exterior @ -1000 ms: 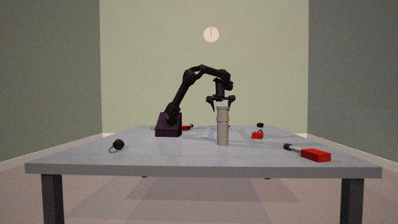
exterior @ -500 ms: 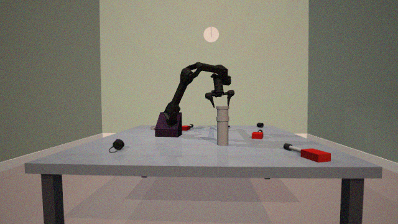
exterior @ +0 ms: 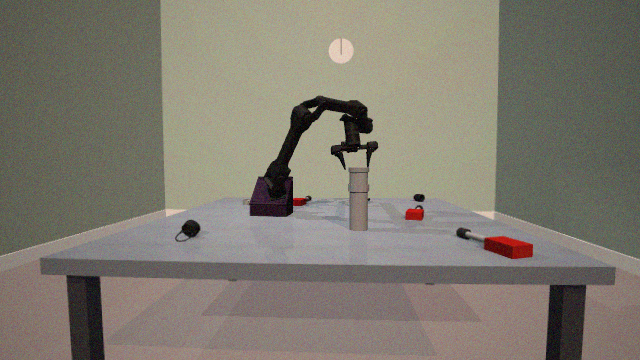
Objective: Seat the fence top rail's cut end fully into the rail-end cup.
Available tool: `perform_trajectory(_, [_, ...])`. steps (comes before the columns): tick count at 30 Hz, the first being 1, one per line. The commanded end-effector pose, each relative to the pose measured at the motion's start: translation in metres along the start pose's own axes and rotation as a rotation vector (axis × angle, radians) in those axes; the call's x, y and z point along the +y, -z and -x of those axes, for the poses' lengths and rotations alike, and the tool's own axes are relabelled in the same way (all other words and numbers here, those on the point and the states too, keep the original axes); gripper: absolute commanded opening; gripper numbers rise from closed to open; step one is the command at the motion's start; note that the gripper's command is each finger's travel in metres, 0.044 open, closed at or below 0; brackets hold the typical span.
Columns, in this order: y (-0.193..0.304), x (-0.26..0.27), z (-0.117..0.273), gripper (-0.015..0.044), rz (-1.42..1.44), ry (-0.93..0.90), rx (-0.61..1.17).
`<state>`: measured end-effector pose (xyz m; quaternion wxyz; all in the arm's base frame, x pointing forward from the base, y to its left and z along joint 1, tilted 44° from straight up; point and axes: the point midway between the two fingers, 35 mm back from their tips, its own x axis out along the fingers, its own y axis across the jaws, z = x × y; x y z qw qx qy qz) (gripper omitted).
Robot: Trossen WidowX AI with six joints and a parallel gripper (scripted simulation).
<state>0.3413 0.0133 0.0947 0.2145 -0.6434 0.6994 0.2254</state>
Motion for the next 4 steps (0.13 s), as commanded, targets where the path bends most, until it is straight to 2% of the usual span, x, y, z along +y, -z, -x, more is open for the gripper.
perform_trajectory(1, [0.0003,0.0005,0.0002,0.044,0.005,-0.003,-0.002])
perform_trajectory(4, [0.0003,0.0005,0.0002,0.044,0.005,-0.003,-0.002])
